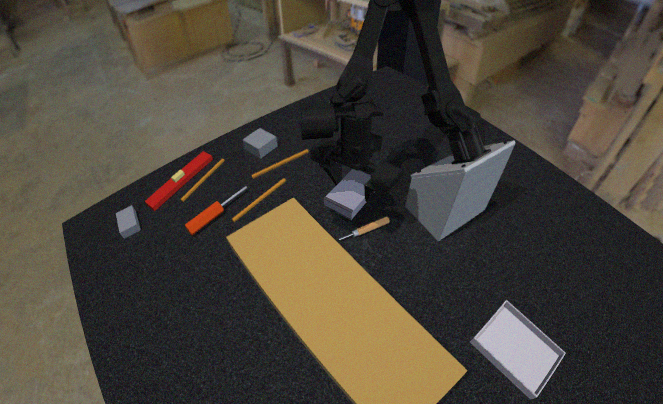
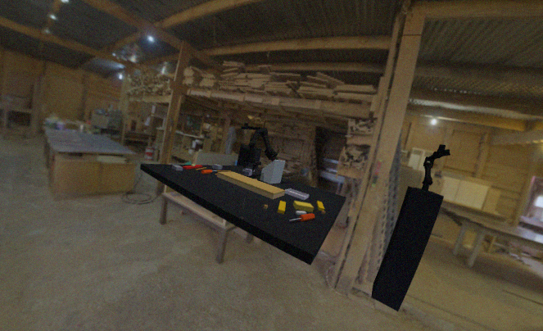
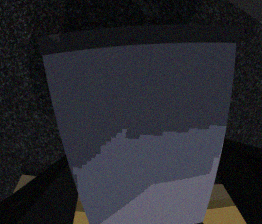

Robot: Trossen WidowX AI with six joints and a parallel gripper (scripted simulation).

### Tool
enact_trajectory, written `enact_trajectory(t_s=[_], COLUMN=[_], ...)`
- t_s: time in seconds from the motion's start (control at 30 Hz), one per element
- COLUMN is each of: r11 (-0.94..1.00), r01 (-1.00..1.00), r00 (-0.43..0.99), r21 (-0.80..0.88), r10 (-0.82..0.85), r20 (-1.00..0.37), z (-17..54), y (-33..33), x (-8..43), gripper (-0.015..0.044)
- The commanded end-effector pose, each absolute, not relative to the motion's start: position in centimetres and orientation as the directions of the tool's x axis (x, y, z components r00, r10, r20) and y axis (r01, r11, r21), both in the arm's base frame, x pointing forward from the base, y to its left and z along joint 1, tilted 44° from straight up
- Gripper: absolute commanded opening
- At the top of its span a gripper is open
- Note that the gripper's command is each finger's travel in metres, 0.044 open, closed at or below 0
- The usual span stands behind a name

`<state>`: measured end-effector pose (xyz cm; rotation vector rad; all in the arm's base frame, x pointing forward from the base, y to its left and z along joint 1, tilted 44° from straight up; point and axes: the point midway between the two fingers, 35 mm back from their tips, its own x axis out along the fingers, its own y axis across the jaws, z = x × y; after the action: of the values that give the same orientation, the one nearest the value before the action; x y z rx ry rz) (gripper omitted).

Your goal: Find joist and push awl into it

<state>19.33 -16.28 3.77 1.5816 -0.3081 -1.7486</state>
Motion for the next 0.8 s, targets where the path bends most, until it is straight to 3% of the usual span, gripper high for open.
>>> enact_trajectory(t_s=[0.0, 0.77], r11=[-0.712, -0.794], r01=[0.358, 0.356], r00=[0.034, -0.016], r21=[0.604, 0.492], r10=[-0.637, -0.532], r20=[-0.770, -0.847], z=[3.83, 4.15], y=[-16.33, -16.82], x=[19.56, 19.79], gripper=[0.0000, 0.0000])
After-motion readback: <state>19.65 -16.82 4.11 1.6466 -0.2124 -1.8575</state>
